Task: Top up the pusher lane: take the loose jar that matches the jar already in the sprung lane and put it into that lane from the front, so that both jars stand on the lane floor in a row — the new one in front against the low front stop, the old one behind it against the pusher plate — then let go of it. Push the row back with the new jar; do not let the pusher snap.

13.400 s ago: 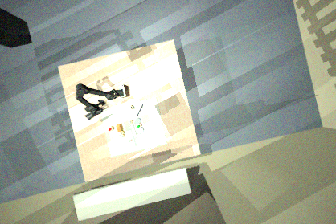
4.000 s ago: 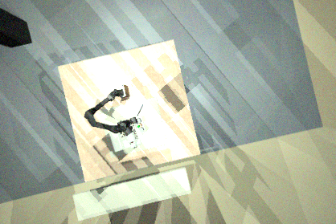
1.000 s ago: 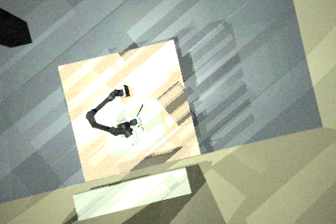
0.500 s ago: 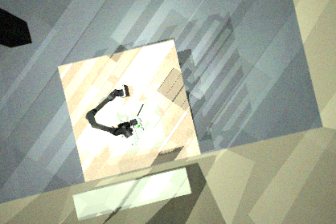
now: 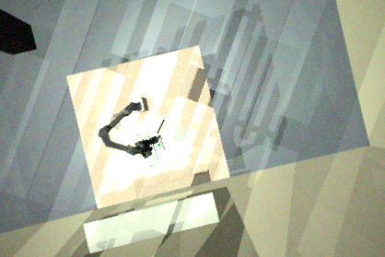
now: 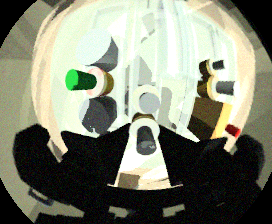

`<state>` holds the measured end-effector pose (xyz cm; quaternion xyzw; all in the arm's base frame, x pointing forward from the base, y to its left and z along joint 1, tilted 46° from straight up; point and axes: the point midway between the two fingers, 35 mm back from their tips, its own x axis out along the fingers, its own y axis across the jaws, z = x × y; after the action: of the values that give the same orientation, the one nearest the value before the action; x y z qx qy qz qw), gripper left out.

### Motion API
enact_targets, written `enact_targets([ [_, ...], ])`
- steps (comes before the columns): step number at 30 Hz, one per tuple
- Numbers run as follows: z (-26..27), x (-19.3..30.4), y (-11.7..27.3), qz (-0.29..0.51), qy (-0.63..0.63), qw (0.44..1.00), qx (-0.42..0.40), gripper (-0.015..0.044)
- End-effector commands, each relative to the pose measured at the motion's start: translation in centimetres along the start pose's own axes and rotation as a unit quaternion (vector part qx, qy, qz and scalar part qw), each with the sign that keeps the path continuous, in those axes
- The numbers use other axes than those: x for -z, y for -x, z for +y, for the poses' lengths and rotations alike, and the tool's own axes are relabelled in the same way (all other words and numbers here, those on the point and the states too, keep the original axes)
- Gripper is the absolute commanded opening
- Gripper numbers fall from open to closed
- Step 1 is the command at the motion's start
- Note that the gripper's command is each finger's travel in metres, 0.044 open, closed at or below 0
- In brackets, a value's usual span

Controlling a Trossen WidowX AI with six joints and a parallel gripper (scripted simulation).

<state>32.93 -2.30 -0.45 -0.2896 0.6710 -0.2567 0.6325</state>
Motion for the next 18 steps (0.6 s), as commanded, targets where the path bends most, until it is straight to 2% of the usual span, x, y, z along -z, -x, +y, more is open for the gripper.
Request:
enact_targets([
  [1, -0.19, -0.41, -0.17, -0.006, -0.006, 1.000, 0.003, 0.0000],
  [18, -0.20, -0.34, -0.83, -0.006, -0.006, 1.000, 0.003, 0.0000],
])
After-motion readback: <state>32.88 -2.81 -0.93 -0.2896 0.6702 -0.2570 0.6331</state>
